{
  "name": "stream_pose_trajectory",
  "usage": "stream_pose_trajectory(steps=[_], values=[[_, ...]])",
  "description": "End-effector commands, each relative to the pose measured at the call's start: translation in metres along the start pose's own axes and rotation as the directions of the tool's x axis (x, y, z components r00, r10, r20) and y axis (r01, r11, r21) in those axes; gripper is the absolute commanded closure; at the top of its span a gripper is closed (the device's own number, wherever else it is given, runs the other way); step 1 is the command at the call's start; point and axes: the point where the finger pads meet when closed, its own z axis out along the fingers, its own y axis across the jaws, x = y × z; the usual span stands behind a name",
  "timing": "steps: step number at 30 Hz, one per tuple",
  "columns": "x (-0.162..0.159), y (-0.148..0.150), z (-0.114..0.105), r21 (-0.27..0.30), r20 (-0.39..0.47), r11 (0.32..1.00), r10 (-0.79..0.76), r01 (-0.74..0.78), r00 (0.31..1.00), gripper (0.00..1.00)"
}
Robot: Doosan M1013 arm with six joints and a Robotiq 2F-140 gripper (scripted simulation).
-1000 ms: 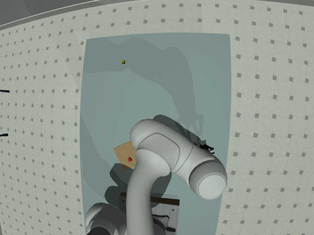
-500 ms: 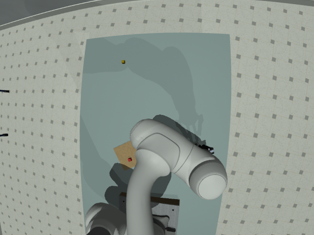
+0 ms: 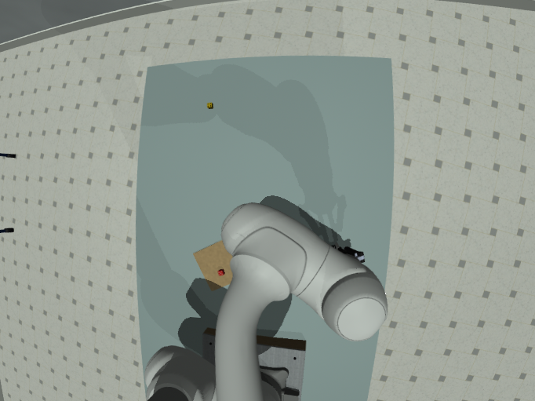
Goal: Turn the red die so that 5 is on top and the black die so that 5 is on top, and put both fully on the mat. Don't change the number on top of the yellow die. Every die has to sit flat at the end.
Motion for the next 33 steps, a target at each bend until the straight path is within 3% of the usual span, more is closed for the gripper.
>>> stream_pose_trajectory(steps=[1,21,27,29,33], values=[[0.000,0.000,0.000,0.000,0.000,1.000,0.000,0.000,1.000,0.84],[0.000,0.000,-0.003,0.000,0.000,1.000,0.000,0.000,1.000,0.84],[0.000,0.000,-0.032,0.000,0.000,1.000,0.000,0.000,1.000,0.84],[0.000,0.000,-0.032,0.000,0.000,1.000,0.000,0.000,1.000,0.84],[0.000,0.000,-0.062,0.000,0.000,1.000,0.000,0.000,1.000,0.84]])
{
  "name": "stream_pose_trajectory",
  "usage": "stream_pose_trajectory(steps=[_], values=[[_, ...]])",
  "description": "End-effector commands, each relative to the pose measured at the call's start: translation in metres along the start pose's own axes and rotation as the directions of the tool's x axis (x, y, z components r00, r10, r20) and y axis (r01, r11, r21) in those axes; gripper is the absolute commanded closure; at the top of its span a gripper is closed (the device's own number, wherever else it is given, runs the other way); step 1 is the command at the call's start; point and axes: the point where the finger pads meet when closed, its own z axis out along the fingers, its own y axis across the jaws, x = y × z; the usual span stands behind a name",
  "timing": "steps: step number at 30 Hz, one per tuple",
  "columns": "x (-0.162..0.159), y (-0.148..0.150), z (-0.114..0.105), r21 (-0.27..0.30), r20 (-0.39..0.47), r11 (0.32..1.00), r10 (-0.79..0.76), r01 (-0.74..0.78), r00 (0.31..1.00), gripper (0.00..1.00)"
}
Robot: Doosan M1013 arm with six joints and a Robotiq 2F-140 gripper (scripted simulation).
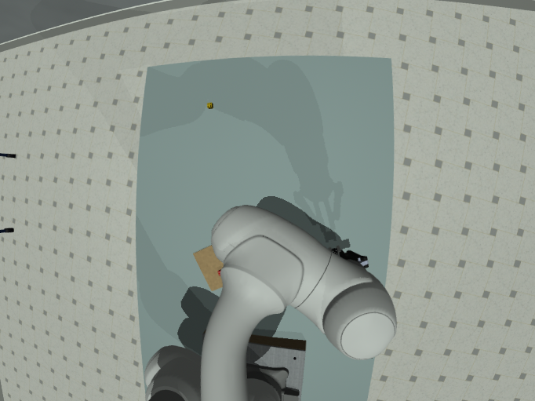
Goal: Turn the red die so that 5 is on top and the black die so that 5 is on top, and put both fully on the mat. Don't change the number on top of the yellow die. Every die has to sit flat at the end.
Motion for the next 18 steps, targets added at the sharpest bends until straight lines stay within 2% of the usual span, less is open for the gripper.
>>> stream_pose_trajectory(steps=[1,7,18], values=[[0.000,0.000,-0.026,-0.001,0.000,1.000,0.000,0.000,1.000,0.84],[0.000,0.000,-0.054,-0.001,0.000,1.000,0.000,0.000,1.000,0.84],[0.000,0.000,-0.056,-0.001,0.000,1.000,0.000,0.000,1.000,0.84]])
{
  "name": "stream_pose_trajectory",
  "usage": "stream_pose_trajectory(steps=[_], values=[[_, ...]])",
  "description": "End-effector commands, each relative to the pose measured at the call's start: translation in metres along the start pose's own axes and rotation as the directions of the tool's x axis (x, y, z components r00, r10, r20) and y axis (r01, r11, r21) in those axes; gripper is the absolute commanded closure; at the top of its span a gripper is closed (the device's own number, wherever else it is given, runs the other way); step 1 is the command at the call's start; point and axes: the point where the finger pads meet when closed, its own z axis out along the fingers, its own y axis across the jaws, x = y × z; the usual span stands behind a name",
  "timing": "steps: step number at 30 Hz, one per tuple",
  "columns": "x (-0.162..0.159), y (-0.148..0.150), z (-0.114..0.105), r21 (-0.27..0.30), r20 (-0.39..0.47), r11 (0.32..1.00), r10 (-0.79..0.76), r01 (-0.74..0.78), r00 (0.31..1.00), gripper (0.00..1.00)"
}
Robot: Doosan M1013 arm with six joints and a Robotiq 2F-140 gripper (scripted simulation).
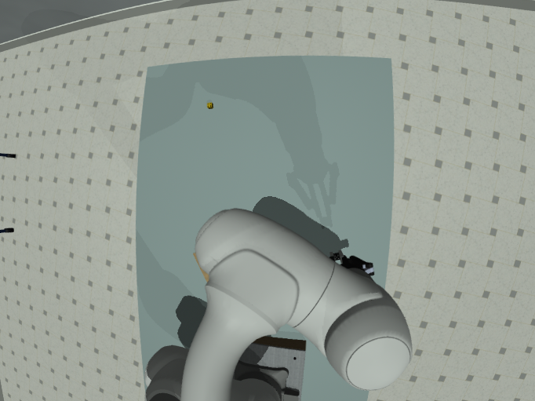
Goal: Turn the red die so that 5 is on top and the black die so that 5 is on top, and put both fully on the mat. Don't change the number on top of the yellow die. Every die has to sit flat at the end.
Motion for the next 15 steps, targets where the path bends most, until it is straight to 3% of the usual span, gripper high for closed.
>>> stream_pose_trajectory(steps=[1,5,10,12,14,15], values=[[0.000,0.000,0.000,0.000,0.000,1.000,0.000,0.000,1.000,0.84],[-0.010,0.021,-0.001,0.001,0.000,1.000,-0.007,0.007,1.000,0.84],[-0.036,0.092,-0.002,0.002,-0.001,1.000,-0.029,0.029,1.000,0.84],[-0.036,0.092,-0.002,0.002,-0.001,1.000,-0.029,0.029,1.000,0.84],[-0.048,0.144,-0.003,0.003,-0.001,0.999,-0.046,0.046,0.999,0.84],[-0.048,0.144,-0.003,0.003,-0.001,0.999,-0.046,0.046,0.999,0.84]])
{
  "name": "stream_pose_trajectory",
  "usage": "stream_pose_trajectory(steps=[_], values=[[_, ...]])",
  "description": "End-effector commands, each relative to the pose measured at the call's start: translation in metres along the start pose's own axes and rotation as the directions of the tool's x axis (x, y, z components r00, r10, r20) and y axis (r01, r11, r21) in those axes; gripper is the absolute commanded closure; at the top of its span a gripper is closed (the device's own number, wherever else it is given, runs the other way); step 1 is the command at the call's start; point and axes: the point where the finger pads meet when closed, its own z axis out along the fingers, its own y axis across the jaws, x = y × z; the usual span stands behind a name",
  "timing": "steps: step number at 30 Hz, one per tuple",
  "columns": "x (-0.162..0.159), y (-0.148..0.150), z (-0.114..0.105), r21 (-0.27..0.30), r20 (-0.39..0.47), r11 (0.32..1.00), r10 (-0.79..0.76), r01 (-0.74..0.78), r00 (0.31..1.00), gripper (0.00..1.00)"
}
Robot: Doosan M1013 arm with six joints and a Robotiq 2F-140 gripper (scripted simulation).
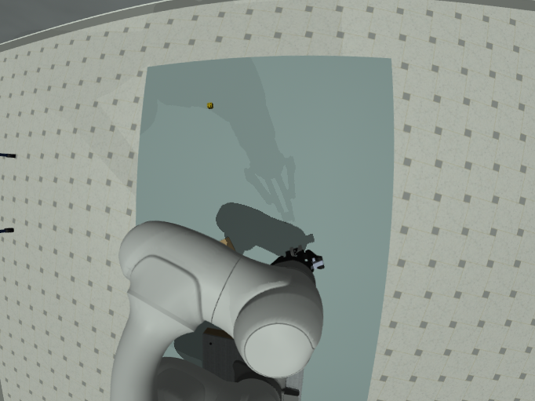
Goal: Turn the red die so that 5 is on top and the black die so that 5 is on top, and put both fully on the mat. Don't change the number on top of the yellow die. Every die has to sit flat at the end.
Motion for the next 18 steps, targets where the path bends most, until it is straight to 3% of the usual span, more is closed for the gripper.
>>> stream_pose_trajectory(steps=[1,2,3,4,6,7,8,9,10,11,14,16,18], values=[[-0.014,0.044,-0.001,0.004,-0.002,1.000,-0.010,0.010,1.000,0.84],[-0.019,0.072,-0.002,0.004,-0.002,1.000,-0.019,0.019,1.000,0.84],[-0.019,0.072,-0.002,0.004,-0.002,1.000,-0.019,0.019,1.000,0.84],[-0.023,0.100,-0.002,0.004,-0.002,1.000,-0.028,0.028,1.000,0.84],[-0.023,0.100,-0.002,0.004,-0.002,1.000,-0.028,0.028,1.000,0.84],[-0.024,0.127,-0.002,0.004,-0.002,0.999,-0.037,0.037,0.999,0.84],[-0.024,0.127,-0.002,0.004,-0.002,0.999,-0.037,0.037,0.999,0.84],[-0.024,0.153,-0.002,0.004,-0.002,0.999,-0.045,0.045,0.999,0.84],[-0.024,0.153,-0.002,0.004,-0.002,0.999,-0.045,0.045,0.999,0.84],[-0.023,0.177,-0.002,0.003,-0.002,0.999,-0.053,0.053,0.999,0.84],[-0.023,0.177,-0.002,0.003,-0.002,0.999,-0.053,0.053,0.999,0.84],[-0.018,0.218,-0.003,0.002,-0.001,0.998,-0.066,0.066,0.998,0.84],[-0.015,0.234,-0.003,0.002,-0.001,0.997,-0.071,0.071,0.997,0.84]])
